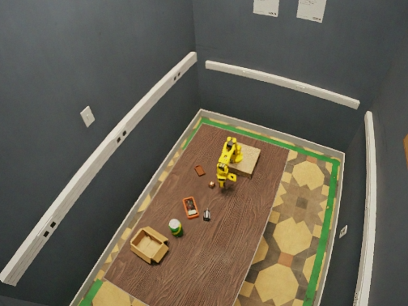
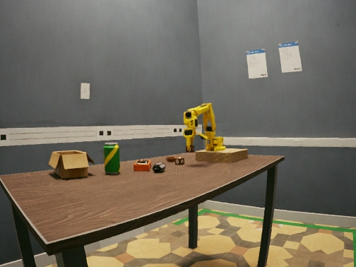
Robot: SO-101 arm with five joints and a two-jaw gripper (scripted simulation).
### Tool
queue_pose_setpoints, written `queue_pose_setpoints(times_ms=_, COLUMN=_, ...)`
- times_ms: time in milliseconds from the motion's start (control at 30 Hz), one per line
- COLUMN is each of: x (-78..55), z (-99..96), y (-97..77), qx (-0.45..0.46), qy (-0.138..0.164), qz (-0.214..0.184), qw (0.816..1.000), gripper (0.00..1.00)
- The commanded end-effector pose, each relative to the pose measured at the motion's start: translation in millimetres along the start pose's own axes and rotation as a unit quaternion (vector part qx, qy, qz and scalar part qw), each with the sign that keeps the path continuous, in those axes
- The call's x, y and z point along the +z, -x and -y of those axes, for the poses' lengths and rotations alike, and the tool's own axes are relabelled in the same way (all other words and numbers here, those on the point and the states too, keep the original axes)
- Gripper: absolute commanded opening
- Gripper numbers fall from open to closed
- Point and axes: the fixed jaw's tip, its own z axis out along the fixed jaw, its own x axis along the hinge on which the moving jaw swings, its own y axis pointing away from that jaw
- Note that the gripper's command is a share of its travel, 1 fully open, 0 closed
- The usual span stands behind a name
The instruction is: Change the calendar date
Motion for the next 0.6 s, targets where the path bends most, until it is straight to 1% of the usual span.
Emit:
queue_pose_setpoints(times_ms=0, x=-0.9, z=2.2, y=11.6, qx=-0.023, qy=-0.003, qz=0.000, qw=1.000, gripper=0.00)
queue_pose_setpoints(times_ms=133, x=-0.9, z=5.2, y=27.2, qx=-0.062, qy=-0.003, qz=0.000, qw=0.998, gripper=0.00)
queue_pose_setpoints(times_ms=200, x=-0.9, z=5.2, y=27.2, qx=-0.062, qy=-0.003, qz=0.000, qw=0.998, gripper=0.00)
queue_pose_setpoints(times_ms=400, x=-0.8, z=7.3, y=49.4, qx=-0.117, qy=-0.003, qz=0.001, qw=0.993, gripper=0.00)
queue_pose_setpoints(times_ms=567, x=-0.8, z=7.5, y=58.9, qx=-0.140, qy=-0.003, qz=0.001, qw=0.990, gripper=0.00)
